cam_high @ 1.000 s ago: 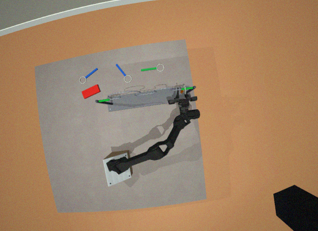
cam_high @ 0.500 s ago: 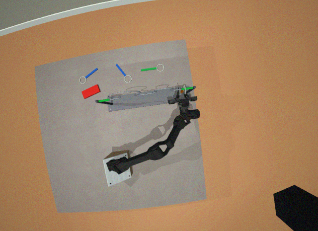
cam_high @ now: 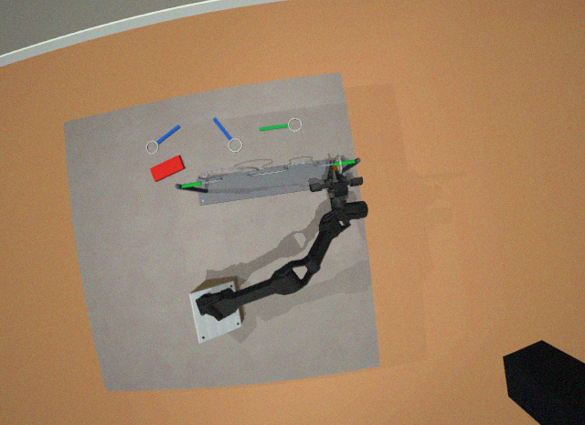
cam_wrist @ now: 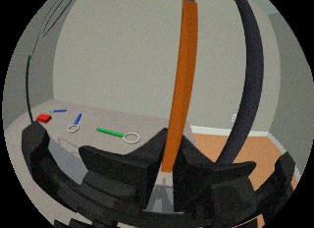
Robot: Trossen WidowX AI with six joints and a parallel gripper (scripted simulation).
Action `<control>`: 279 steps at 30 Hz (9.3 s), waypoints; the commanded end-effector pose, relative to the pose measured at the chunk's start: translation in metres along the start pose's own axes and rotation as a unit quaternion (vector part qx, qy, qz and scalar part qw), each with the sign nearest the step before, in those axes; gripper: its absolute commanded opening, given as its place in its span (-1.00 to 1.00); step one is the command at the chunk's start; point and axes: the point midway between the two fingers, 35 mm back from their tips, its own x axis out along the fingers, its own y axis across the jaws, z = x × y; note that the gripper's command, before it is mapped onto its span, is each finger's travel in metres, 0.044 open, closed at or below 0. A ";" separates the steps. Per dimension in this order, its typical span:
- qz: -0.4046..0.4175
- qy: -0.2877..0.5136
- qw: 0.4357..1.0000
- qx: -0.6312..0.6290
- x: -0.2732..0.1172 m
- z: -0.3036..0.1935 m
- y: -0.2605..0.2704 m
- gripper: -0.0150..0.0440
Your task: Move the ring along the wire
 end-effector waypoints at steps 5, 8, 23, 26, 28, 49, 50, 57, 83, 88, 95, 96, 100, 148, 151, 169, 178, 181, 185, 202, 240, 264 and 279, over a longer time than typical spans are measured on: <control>-0.001 0.000 1.000 0.001 0.000 0.012 0.001 -1.00; -0.001 0.000 1.000 0.002 0.000 0.018 0.002 -1.00; -0.001 0.000 1.000 0.002 0.000 0.018 0.002 -1.00; -0.001 0.000 1.000 0.002 0.000 0.018 0.002 -1.00; -0.001 0.000 1.000 0.002 0.000 0.018 0.002 -1.00; -0.001 0.097 0.995 0.002 -0.025 0.021 0.013 -1.00; -0.001 0.105 0.994 0.003 -0.027 0.022 0.013 -1.00; 0.000 0.170 0.985 0.004 -0.044 0.027 0.021 -1.00; 0.024 0.257 0.962 0.085 -0.065 0.038 0.066 -1.00; 0.035 0.255 0.958 0.126 -0.065 0.041 0.080 -1.00; 0.054 0.251 0.947 0.195 -0.065 0.048 0.103 -1.00; 0.056 0.251 0.944 0.206 -0.065 0.049 0.106 -1.00; 0.068 0.247 0.934 0.250 -0.065 0.056 0.119 -1.00; 0.185 0.171 0.653 0.714 -0.065 0.202 0.195 -1.00; 0.189 0.166 0.636 0.730 -0.065 0.210 0.194 -1.00; 0.197 0.156 0.591 0.766 -0.065 0.238 0.185 -1.00; 0.190 0.165 0.623 0.741 -0.065 0.237 0.185 -1.00; 0.187 0.169 0.637 0.729 -0.065 0.236 0.185 -1.00; 0.181 0.175 0.659 0.708 -0.065 0.232 0.185 -1.00; 0.148 0.205 0.769 0.587 -0.065 0.211 0.183 -1.00; 0.051 0.250 0.934 0.249 -0.065 0.171 0.153 -1.00; -0.015 0.255 0.967 0.011 -0.065 0.161 0.122 -1.00; -0.057 0.249 0.957 -0.138 -0.065 0.164 0.102 -1.00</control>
